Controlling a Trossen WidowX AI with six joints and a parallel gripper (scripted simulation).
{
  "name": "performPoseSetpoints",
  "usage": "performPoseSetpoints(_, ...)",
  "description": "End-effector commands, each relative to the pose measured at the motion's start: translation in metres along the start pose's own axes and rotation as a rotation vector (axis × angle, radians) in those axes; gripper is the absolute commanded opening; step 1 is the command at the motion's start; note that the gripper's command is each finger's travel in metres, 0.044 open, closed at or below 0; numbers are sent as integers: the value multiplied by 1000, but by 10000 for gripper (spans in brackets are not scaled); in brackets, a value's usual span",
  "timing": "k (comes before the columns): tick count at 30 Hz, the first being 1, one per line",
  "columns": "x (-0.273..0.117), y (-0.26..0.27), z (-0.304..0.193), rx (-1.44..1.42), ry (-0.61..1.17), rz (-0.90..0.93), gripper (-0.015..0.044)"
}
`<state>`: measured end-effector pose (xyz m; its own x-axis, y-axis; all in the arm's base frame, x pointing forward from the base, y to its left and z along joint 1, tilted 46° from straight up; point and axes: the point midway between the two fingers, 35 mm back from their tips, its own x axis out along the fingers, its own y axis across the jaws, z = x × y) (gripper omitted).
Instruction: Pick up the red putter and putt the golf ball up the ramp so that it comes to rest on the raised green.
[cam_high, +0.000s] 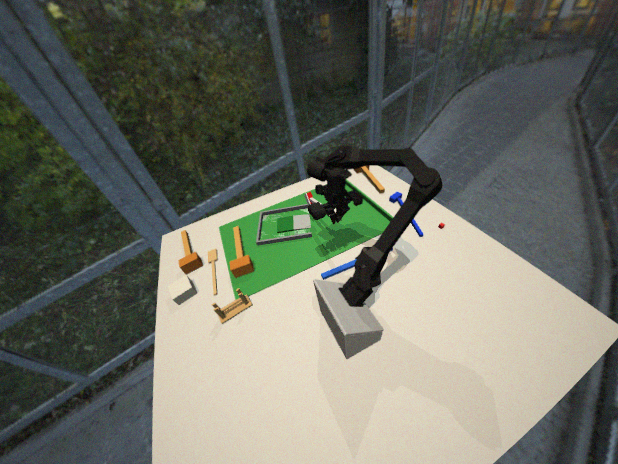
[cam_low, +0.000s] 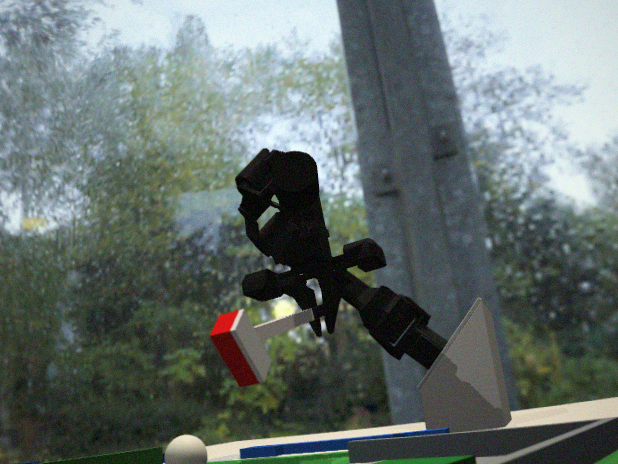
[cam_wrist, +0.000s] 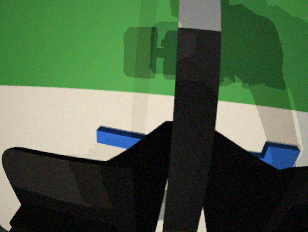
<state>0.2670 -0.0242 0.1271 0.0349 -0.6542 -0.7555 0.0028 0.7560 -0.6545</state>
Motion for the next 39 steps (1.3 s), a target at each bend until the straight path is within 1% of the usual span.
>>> performPoseSetpoints(1,-1,-27,-12,150,3,-36,0)
performPoseSetpoints(8,-3,-63,-34,367,9,-87,0)
performPoseSetpoints(15,-1,-64,-34,373,9,-88,0)
performPoseSetpoints(25,34,-67,-35,374,8,-89,0)
performPoseSetpoints(39,51,-69,-36,374,7,-89,0)
